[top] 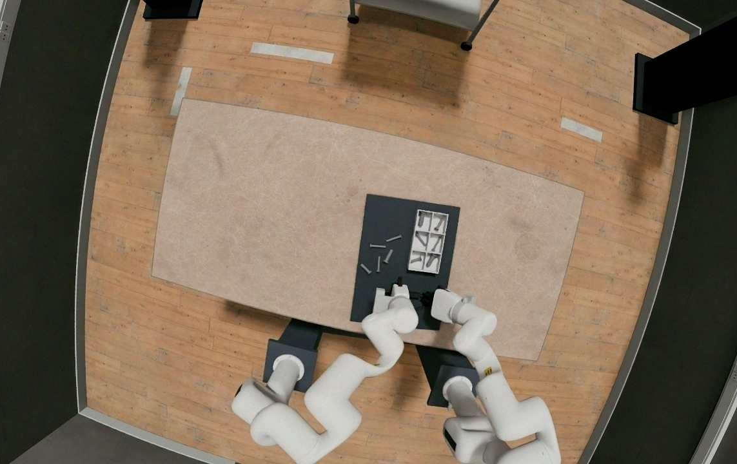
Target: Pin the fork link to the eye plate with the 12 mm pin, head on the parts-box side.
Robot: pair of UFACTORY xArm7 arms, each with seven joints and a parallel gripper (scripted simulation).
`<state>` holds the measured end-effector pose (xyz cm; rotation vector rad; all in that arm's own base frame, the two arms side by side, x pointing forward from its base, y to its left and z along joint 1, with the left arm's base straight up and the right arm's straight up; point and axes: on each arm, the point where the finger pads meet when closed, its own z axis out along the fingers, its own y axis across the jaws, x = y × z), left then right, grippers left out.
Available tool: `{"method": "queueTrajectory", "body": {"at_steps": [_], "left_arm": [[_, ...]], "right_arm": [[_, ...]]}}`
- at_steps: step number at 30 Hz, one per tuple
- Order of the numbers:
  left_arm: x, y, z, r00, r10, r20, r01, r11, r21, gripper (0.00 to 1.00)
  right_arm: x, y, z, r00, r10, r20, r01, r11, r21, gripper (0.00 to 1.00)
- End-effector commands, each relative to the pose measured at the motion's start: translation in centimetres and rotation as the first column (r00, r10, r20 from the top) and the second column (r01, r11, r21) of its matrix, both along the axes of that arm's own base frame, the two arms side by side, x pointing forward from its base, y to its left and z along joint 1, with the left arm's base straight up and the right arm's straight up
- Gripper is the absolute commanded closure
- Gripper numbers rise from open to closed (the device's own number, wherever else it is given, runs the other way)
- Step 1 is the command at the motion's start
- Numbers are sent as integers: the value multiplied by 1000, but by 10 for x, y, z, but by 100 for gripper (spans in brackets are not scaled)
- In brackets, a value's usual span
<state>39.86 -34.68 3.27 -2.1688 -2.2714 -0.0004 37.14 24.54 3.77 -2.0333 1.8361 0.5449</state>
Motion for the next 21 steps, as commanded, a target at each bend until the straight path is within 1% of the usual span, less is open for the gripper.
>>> {"method": "queueTrajectory", "body": {"at_steps": [1, 12, 21], "left_arm": [[1, -1, 2, 1000, 0, 3, 0, 1000, -3, 42], [1, -1, 3, 1000, 0, 3, 0, 1000, -3, 42], [1, -1, 8, 1000, 0, 3, 0, 1000, -3, 42]], "right_arm": [[1, 0, 1, 1000, 0, 3, 0, 1000, 1, 100], [1, 0, 1, 1000, 0, 3, 0, 1000, 1, 100], [1, 0, 1, 1000, 0, 3, 0, 1000, 1, 100]]}}
